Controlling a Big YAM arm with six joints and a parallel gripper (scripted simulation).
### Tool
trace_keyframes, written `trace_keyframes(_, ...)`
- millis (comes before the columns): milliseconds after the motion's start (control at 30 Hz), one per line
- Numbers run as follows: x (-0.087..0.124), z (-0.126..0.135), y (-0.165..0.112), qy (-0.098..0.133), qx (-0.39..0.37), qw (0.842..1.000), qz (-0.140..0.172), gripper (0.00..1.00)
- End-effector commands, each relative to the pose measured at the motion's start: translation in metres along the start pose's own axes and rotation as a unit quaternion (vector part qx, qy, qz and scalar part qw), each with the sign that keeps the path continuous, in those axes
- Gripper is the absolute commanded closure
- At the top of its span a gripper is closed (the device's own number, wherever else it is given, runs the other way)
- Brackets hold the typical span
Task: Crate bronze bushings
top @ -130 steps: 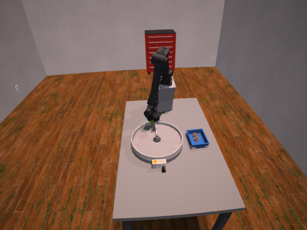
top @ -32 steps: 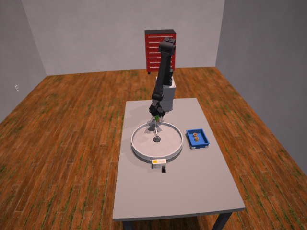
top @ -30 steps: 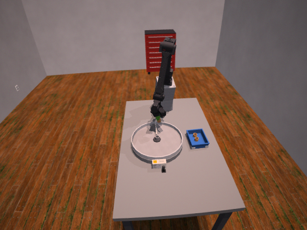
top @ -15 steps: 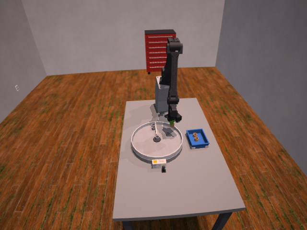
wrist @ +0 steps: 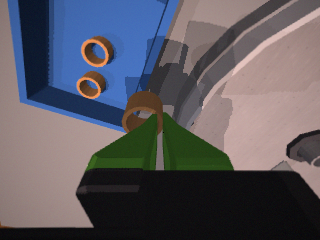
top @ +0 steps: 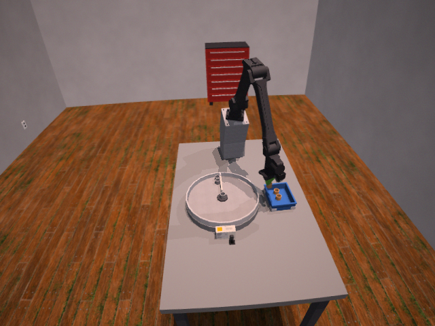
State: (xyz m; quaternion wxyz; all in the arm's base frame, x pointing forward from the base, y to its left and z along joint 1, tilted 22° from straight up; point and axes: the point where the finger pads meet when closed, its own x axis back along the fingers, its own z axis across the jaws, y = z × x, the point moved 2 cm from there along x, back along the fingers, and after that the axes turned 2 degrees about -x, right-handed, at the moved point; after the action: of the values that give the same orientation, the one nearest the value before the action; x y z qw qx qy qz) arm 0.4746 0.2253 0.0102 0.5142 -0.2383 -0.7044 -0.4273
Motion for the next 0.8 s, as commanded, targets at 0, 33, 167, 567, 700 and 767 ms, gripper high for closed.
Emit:
trace_keyframes(0, 0.006, 0.020, 0.034, 0.002, -0.023, 1.000, -0.010, 1.00)
trace_keyframes(33, 0.006, 0.025, 0.041, 0.003, -0.023, 1.000, -0.010, 1.00)
trace_keyframes(167, 0.006, 0.033, 0.053, 0.003, -0.023, 1.000, -0.011, 1.00)
trace_keyframes(567, 0.010, 0.058, 0.088, 0.004, -0.024, 1.000, -0.015, 1.00)
trace_keyframes(700, 0.009, 0.048, 0.073, 0.000, -0.031, 0.999, -0.005, 1.00)
trace_keyframes(767, 0.009, 0.048, 0.075, 0.001, -0.031, 1.000, -0.005, 1.00)
